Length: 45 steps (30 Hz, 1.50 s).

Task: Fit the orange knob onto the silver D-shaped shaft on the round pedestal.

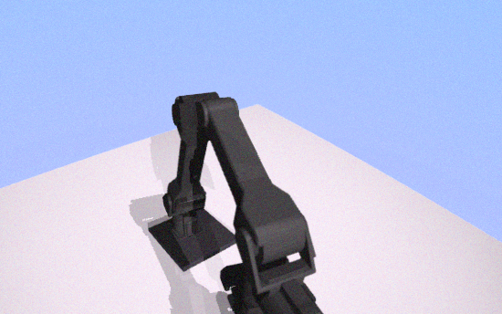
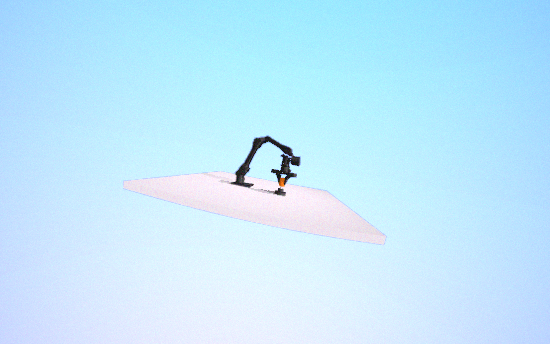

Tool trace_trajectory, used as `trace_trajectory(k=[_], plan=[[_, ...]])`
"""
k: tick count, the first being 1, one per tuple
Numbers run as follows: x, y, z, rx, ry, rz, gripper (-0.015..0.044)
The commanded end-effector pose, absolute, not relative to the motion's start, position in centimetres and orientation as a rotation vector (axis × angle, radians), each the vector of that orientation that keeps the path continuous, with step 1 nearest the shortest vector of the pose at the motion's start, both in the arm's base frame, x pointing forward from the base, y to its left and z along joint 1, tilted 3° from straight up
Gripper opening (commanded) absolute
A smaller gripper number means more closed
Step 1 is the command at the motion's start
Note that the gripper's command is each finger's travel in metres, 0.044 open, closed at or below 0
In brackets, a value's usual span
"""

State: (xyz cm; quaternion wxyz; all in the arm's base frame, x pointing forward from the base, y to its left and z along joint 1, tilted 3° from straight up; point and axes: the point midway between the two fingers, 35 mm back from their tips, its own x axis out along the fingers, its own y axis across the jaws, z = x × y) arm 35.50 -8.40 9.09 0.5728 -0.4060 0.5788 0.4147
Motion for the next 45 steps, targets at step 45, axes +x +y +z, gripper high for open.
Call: trace_trajectory(k=[45], plan=[[35.59, -8.51, 9.08, -1.124, 1.264, 1.141, 0.0]])
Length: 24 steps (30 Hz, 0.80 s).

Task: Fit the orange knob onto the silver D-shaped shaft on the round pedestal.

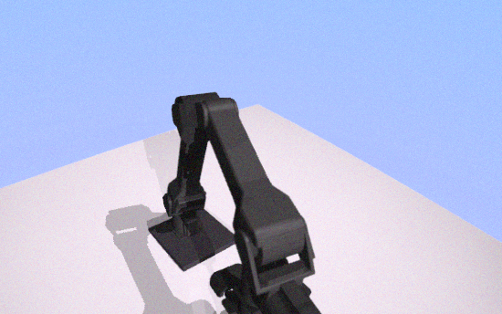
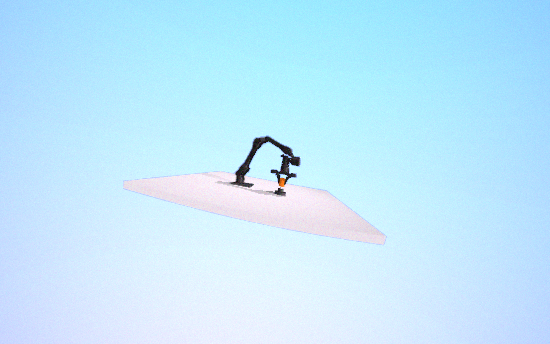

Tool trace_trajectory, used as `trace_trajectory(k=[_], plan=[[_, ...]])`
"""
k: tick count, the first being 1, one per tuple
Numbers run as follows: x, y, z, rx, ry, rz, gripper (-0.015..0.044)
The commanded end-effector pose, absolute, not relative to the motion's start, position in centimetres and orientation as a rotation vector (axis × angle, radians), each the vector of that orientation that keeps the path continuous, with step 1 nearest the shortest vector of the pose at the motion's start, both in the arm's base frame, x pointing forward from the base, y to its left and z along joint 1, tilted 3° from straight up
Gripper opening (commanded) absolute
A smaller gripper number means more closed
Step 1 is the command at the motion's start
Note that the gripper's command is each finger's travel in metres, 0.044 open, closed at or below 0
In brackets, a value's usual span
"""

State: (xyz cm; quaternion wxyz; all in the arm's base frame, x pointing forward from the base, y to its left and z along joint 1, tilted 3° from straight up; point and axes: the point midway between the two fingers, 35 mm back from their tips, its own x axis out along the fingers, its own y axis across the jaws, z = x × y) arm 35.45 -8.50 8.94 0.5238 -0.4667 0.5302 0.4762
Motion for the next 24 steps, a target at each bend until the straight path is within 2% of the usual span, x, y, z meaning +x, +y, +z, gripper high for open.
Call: trace_trajectory(k=[1, 24], plan=[[35.61, -8.49, 9.1, -1.124, 1.264, 1.141, 0.0], [35.64, -8.5, 8.76, -1.124, 1.264, 1.141, 0.0]])
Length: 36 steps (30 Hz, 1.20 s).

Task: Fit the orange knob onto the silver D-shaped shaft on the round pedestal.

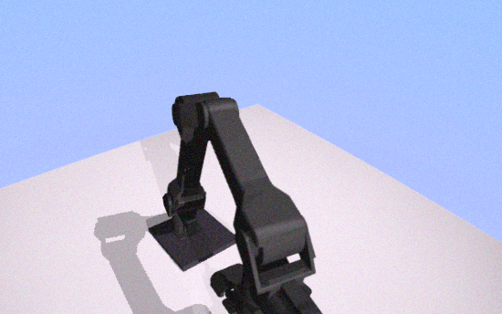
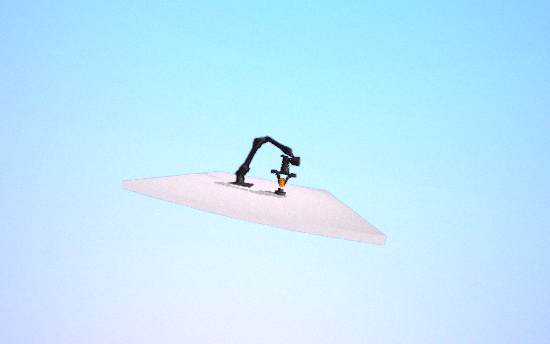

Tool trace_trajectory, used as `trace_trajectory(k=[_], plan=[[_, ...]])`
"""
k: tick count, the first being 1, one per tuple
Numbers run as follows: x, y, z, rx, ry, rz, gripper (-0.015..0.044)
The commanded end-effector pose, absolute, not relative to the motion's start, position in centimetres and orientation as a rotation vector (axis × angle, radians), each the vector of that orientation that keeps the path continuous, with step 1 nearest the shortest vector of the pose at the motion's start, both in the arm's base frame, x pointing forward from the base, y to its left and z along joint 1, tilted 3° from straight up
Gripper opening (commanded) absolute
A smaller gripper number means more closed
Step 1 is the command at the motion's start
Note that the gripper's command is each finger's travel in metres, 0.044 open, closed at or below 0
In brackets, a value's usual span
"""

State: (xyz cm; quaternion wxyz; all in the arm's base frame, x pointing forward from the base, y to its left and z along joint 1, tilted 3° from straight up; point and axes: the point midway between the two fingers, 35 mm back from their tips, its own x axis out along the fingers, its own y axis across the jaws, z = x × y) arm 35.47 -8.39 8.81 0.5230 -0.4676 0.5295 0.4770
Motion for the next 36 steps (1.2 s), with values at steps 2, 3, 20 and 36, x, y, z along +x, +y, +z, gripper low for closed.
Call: trace_trajectory(k=[2, 3, 20, 36], plan=[[35.63, -8.5, 8.76, -1.124, 1.264, 1.141, 0.0], [35.63, -8.5, 8.76, -1.124, 1.264, 1.141, 0.0], [35.35, -8.38, 9.17, -1.27, 1.169, 1.288, 0.0], [35.64, -8.48, 9.17, -1.277, 1.164, 1.296, 0.0]])
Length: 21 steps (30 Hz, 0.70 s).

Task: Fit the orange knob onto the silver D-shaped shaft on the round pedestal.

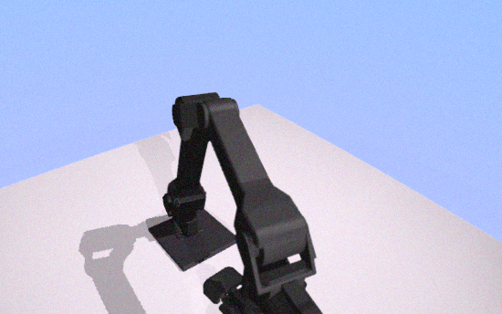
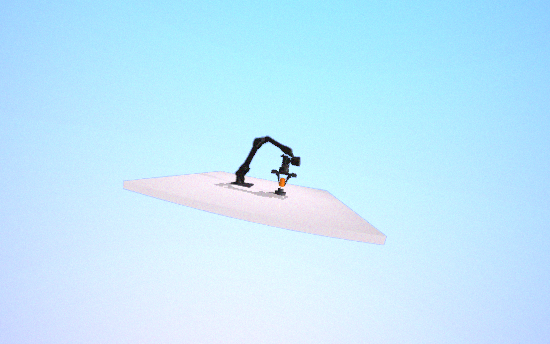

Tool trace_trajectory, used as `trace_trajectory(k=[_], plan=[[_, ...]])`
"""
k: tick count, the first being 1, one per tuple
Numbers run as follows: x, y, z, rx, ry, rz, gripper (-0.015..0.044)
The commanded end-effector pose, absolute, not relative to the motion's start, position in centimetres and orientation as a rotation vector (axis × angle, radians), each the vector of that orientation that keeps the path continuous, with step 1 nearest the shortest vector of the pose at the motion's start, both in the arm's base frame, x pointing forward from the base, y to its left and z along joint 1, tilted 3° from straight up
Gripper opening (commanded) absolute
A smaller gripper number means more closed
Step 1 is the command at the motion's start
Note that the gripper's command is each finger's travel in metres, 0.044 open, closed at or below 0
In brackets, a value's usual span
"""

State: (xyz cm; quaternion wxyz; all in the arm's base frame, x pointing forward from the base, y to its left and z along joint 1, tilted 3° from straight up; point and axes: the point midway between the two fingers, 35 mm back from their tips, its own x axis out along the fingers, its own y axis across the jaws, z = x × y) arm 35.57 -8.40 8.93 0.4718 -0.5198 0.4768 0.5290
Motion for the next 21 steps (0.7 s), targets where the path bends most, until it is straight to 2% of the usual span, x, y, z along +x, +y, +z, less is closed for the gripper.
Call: trace_trajectory(k=[1, 21], plan=[[35.63, -8.49, 9.23, -1.277, 1.164, 1.296, 0.0], [35.62, -8.41, 8.82, -1.277, 1.164, 1.296, 0.0]])
